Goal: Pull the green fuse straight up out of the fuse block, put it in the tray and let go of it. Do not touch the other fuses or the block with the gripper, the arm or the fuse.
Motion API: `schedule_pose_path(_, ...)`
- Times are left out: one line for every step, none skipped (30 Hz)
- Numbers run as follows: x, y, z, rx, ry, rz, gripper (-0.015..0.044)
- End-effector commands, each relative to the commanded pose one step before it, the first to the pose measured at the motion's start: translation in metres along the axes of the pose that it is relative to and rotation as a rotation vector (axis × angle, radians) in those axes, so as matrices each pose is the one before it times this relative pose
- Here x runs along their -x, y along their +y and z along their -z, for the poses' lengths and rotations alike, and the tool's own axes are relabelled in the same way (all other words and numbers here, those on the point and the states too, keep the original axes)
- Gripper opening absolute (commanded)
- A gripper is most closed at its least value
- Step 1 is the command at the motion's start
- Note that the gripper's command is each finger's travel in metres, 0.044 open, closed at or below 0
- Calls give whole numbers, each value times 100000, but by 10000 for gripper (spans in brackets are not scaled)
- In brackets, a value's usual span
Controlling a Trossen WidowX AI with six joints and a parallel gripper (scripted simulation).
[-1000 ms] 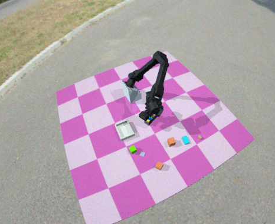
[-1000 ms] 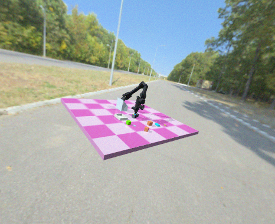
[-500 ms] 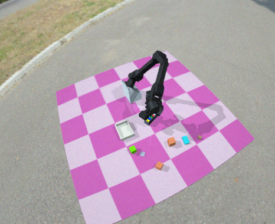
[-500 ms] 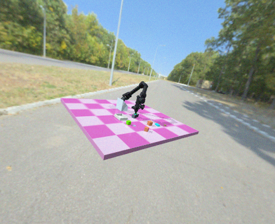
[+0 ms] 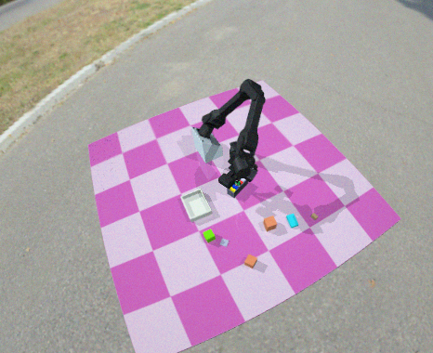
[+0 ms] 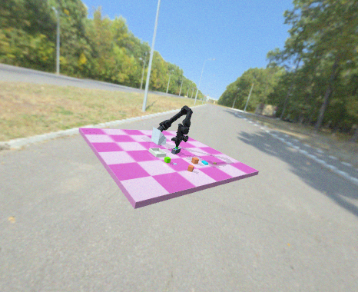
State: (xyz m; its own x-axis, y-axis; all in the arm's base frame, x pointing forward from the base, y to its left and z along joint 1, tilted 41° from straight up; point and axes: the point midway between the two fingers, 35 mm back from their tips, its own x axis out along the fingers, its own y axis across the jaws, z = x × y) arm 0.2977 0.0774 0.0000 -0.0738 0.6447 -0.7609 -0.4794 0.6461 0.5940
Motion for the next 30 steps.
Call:
schedule_pose_path(264,-18,13,489,263,408,0)
schedule_pose_path(49,0,1,-8,0,-6,0)
schedule_pose_path(49,0,1,-8,0,-6,0)
schedule_pose_path(49,0,1,-8,0,-6,0)
schedule_pose_path(49,0,1,-8,0,-6,0)
schedule_pose_path(49,0,1,-8,0,-7,0)
schedule_pose_path(49,0,1,-8,0,-7,0)
schedule_pose_path(49,0,1,-8,0,-7,0)
schedule_pose_path(50,0,1,-8,0,-7,0)
schedule_pose_path(50,1,2,-8,0,-7,0)
schedule_pose_path(50,1,2,-8,0,-7,0)
schedule_pose_path(50,1,2,-8,0,-7,0)
schedule_pose_path(50,1,2,-8,0,-7,0)
schedule_pose_path(50,1,2,-8,0,-7,0)
schedule_pose_path(50,1,2,-8,0,-7,0)
schedule_pose_path(50,1,2,-8,0,-7,0)
schedule_pose_path(50,1,2,-8,-1,-8,0)
schedule_pose_path(50,1,2,-8,-1,-8,0)
schedule_pose_path(50,1,2,-8,-1,-8,0)
schedule_pose_path(50,1,2,-8,-1,-8,0)
schedule_pose_path(50,1,2,-8,-1,-8,0)
schedule_pose_path(50,1,2,-8,-1,-8,0)
schedule_pose_path(50,2,2,-8,-1,-8,0)
schedule_pose_path(50,2,2,-8,-1,-8,0)
schedule_pose_path(50,2,2,-8,-1,-8,0)
schedule_pose_path(50,2,2,-8,-1,-8,0)
schedule_pose_path(50,2,3,-8,-1,-9,0)
schedule_pose_path(27,-1,-1,-1,1,2,0)
schedule_pose_path(81,-3,-2,-2,2,5,0)
schedule_pose_path(135,-4,-3,-3,4,8,0)
